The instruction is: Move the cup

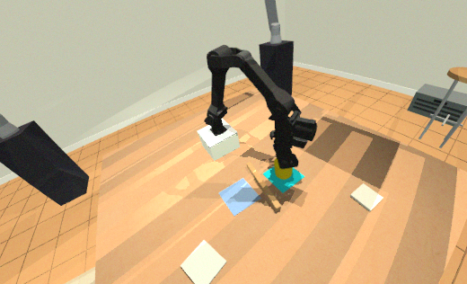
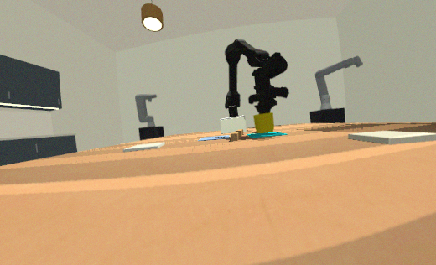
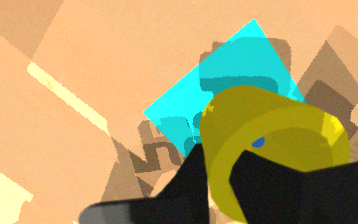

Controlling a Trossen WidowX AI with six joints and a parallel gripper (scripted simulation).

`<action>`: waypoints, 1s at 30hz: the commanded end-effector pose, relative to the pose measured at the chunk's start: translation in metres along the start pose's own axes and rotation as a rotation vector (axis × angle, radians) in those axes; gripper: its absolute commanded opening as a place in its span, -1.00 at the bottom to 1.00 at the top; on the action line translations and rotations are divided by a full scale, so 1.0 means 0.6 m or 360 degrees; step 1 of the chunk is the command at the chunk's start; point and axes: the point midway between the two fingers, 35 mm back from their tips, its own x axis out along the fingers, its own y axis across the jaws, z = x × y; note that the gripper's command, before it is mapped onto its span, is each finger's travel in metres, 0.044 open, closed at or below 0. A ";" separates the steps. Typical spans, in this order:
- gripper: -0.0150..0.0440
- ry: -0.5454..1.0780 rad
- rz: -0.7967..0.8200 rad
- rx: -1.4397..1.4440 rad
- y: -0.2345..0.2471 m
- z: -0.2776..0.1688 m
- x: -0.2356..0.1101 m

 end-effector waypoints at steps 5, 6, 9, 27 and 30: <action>0.01 -0.0001 -0.0001 0.0000 0.000 0.000 0.000; 0.01 -0.0001 -0.0001 0.0000 0.000 0.000 0.000; 0.01 -0.0001 -0.0001 0.0000 0.000 0.000 0.000; 0.01 0.0005 0.0000 0.0001 0.000 0.001 -0.044; 0.01 0.0007 0.0000 0.0001 0.000 0.001 -0.053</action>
